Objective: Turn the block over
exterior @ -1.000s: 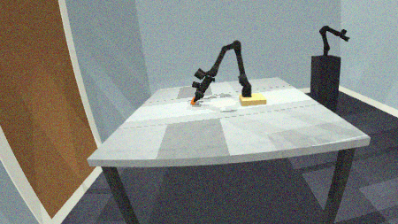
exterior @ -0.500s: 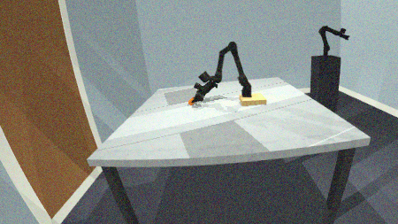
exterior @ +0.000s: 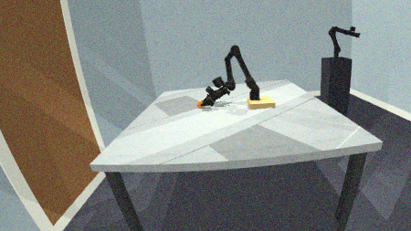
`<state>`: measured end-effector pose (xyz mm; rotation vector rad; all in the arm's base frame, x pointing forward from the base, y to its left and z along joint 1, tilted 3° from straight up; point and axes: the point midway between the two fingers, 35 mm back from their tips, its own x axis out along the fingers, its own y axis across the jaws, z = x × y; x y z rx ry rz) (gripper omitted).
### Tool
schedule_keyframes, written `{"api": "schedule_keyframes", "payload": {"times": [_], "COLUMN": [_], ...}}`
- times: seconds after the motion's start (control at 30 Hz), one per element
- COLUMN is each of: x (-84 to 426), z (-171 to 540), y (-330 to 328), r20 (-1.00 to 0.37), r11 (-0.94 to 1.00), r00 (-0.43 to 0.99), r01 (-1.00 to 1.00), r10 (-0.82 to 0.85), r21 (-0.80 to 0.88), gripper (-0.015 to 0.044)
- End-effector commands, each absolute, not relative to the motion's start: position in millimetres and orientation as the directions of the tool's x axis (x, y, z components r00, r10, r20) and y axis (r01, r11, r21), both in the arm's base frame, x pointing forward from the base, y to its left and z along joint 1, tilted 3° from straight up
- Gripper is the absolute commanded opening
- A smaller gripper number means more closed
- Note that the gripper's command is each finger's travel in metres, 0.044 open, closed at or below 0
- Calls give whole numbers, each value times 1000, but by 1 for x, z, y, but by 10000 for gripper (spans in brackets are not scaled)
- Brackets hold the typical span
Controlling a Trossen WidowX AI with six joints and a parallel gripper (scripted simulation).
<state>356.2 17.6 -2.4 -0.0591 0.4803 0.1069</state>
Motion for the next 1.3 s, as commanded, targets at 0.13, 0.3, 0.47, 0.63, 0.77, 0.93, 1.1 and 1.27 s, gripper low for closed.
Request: {"api": "schedule_keyframes", "payload": {"times": [0.13, 0.3, 0.47, 0.63, 0.77, 0.93, 1.1, 1.27], "x": [353, 353, 353, 353, 353, 353, 353, 353], "z": [3, 3, 3, 3, 3, 3, 3, 3], "y": [18, 18, 18, 18, 18, 18, 18, 18], "r20": [-425, -425, -425, -425, -425, -425, -425, -425], "r11": [992, 992, 992, 992, 992, 992, 992, 992], "r00": [900, 900, 900, 900, 900, 900, 900, 900], "r01": [-123, -123, -123, -123, -123, -123, -123, -123], "r10": [97, 97, 97, 97, 97, 97, 97, 97], "r21": [-33, -33, -33, -33, -33, -33, -33, -33], "gripper": [0, 0, 0, 79, 184, 315, 440, 440]}}
